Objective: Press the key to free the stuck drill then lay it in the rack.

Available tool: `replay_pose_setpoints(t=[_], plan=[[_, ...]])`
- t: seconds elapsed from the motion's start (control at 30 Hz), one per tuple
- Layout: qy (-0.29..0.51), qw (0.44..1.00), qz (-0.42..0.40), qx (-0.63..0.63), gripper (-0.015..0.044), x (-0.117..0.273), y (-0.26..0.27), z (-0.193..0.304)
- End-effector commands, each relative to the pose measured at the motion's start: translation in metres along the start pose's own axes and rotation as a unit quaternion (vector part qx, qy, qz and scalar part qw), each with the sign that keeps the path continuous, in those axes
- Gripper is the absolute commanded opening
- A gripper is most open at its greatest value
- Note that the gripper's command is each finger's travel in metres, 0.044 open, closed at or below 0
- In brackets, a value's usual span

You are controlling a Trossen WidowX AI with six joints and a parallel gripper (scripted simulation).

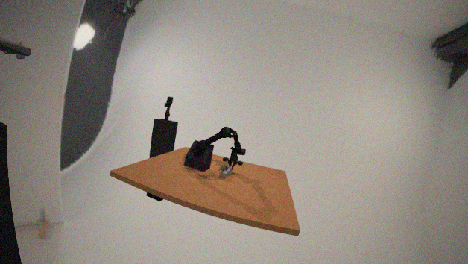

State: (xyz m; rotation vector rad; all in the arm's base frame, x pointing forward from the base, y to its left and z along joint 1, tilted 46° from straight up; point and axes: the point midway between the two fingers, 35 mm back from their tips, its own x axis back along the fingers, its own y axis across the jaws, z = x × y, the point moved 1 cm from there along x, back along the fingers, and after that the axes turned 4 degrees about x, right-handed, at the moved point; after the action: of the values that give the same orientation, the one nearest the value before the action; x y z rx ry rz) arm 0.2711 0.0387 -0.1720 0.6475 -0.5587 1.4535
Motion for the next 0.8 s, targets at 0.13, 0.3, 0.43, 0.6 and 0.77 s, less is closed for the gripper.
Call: replay_pose_setpoints(t=[0.13,0.3,0.43,0.6,0.77], plan=[[-0.002,1.0,0.001,0.001,0.0,0.003,-0.001,-0.014],[-0.002,1.0,0.001,0.001,0.0,0.004,-0.001,-0.023],[-0.002,1.0,0.001,0.001,0.0,0.004,-0.002,-0.027],[-0.003,1.0,0.001,0.001,0.0,0.005,-0.002,-0.034],[-0.003,1.0,0.001,0.001,0.0,0.006,-0.003,-0.042]])
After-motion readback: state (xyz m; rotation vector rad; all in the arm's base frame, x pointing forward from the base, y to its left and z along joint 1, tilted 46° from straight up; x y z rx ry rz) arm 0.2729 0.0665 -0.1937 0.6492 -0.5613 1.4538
